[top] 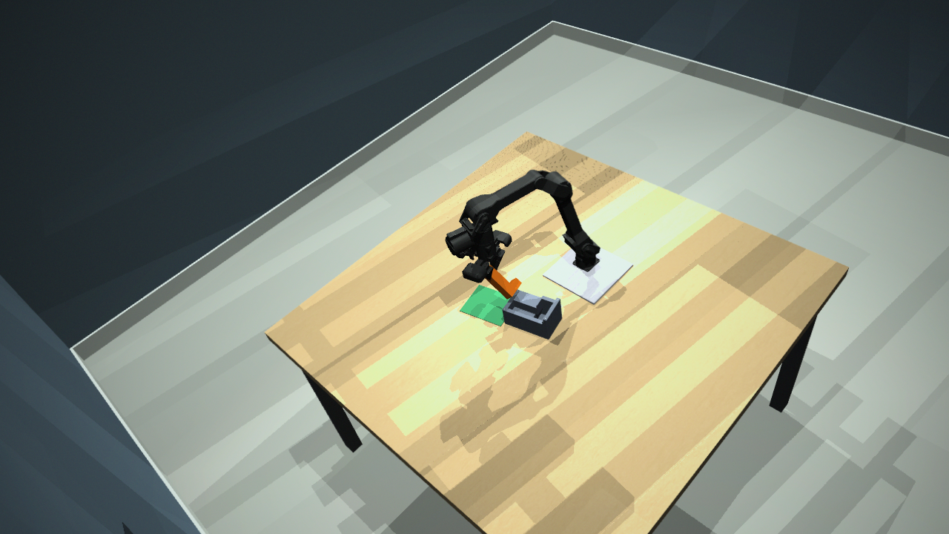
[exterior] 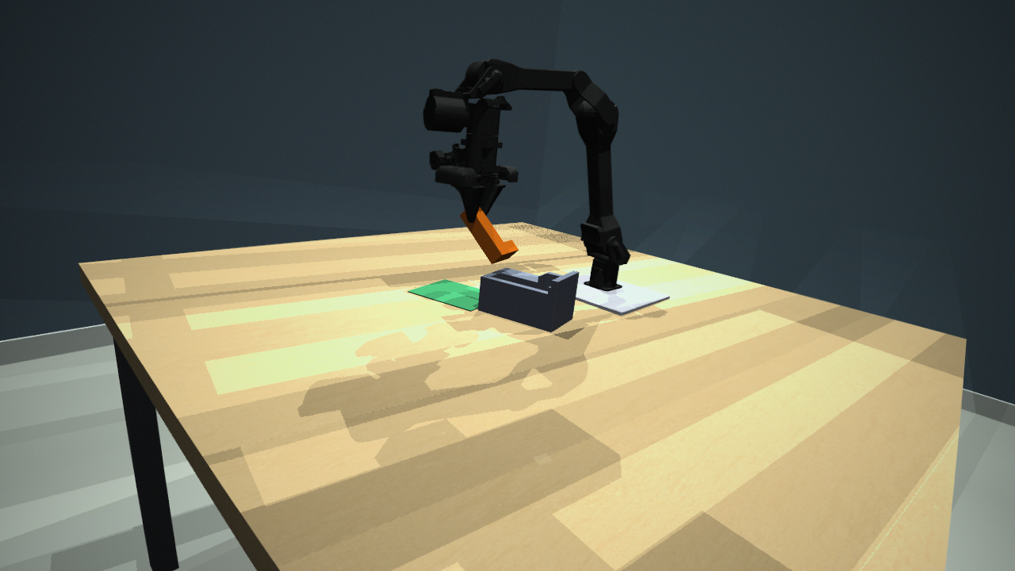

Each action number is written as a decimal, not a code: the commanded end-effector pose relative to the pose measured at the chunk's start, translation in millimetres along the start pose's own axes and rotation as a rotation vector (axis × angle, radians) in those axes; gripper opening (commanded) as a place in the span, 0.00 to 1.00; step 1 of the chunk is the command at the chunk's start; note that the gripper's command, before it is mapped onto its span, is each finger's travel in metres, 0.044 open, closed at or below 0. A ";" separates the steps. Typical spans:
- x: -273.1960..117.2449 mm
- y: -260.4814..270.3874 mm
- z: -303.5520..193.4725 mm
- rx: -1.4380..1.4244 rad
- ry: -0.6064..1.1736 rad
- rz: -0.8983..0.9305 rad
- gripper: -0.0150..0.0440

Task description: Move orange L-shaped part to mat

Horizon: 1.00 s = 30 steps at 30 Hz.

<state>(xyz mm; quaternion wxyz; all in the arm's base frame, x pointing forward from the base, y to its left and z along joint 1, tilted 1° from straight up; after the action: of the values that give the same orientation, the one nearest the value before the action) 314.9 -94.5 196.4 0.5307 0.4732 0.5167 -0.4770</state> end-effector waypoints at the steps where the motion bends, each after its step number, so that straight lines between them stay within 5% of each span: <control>1: -3.2 2.7 17.9 -0.004 -0.003 0.011 0.25; 30: 18.5 6.9 53.7 -0.004 -0.006 0.011 0.25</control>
<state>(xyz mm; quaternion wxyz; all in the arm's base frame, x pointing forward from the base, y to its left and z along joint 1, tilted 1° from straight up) 328.2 -148.1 185.9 0.5367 0.4750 0.5103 -0.4754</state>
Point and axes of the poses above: the point midway between the two fingers, 35 mm back from their tips, its own x axis out along the fingers, its own y axis across the jaws, z = x × y, the point moved 1 cm from there along -x, back along the fingers, and after that the axes turned 8 degrees about x, right-handed, at the moved point
